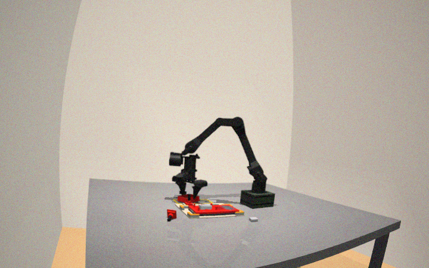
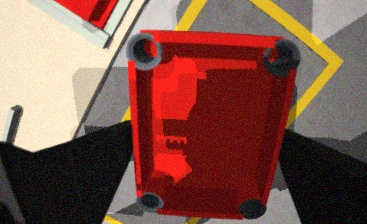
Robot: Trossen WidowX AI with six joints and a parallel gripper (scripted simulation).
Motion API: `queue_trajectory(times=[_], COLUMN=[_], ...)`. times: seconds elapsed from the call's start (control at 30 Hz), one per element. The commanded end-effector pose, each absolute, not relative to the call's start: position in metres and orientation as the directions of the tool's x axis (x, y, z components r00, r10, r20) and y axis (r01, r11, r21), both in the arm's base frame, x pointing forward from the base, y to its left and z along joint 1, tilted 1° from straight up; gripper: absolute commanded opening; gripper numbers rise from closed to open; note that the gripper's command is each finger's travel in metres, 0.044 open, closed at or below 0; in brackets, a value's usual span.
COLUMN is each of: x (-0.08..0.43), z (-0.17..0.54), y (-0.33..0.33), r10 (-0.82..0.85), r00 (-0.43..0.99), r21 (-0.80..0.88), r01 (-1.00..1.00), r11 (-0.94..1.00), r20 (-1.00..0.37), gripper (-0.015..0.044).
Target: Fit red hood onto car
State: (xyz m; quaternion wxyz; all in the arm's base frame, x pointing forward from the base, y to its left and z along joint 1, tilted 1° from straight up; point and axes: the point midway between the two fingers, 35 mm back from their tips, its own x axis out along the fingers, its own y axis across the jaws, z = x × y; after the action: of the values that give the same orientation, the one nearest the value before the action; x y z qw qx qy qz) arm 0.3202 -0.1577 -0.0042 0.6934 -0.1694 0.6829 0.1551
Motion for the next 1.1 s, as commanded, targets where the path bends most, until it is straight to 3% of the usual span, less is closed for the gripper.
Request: queue_trajectory(times=[0.0, 0.27, 0.67, 1.07], x=[0.320, 0.320, 0.319, 0.321], z=[-0.003, -0.003, 0.074, 0.068], y=[-0.158, -0.158, -0.156, -0.157], r10=[-0.016, -0.016, -0.021, -0.021], r00=[0.019, 0.019, 0.023, 0.029], r21=[-0.023, -0.023, -0.029, -0.032], r01=[-0.446, -0.446, -0.446, -0.449], r11=[0.895, 0.895, 0.894, 0.893], r20=[-1.000, -1.000, -1.000, -0.999], gripper=[0.0236, 0.0440, 0.0440, 0.0440])
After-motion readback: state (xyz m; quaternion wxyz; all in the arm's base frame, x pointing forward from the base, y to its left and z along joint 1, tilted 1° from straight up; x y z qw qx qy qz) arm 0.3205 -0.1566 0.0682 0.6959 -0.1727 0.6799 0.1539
